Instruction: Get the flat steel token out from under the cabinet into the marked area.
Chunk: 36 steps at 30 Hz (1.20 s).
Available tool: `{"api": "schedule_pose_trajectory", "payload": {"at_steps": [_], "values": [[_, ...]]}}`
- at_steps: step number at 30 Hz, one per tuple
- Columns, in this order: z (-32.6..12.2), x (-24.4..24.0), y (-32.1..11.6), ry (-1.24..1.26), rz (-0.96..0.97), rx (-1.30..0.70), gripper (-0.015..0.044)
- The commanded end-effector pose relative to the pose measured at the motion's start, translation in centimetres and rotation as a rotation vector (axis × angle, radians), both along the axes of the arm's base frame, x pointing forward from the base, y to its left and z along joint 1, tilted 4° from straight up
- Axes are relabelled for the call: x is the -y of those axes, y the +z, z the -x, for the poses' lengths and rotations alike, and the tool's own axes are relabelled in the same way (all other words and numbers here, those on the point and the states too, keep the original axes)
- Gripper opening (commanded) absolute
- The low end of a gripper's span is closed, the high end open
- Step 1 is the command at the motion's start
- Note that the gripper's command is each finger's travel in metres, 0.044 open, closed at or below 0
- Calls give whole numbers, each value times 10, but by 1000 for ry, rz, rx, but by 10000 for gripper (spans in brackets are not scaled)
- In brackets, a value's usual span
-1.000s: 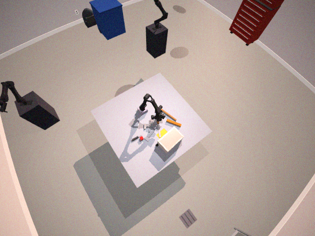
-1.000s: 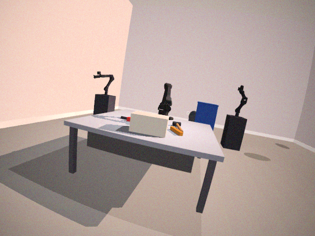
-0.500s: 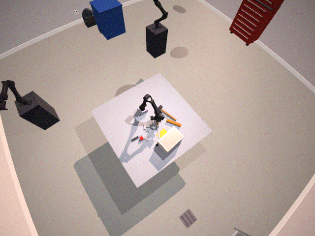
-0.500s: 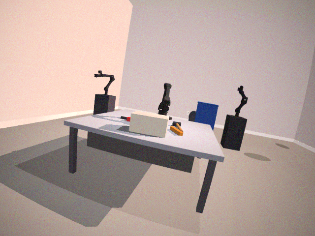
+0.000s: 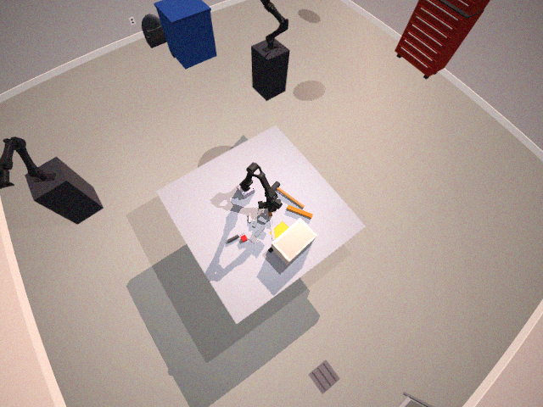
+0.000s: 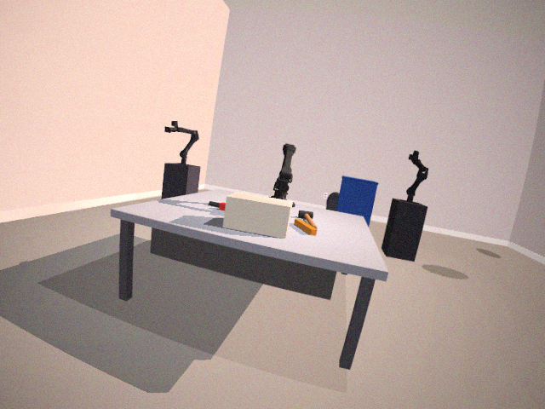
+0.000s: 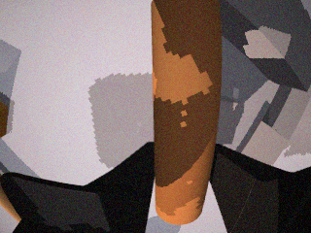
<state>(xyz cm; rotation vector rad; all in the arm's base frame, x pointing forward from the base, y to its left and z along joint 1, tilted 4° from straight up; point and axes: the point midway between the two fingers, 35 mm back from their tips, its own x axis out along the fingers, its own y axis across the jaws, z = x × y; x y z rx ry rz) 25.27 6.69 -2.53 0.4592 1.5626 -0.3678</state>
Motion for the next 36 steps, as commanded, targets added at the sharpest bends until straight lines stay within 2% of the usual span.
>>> {"api": "schedule_pose_trajectory", "payload": {"at_steps": [1,36], "values": [[-2,6,0,-5,5,1,0],[-10,41,-2,-5,8,2,0]]}}
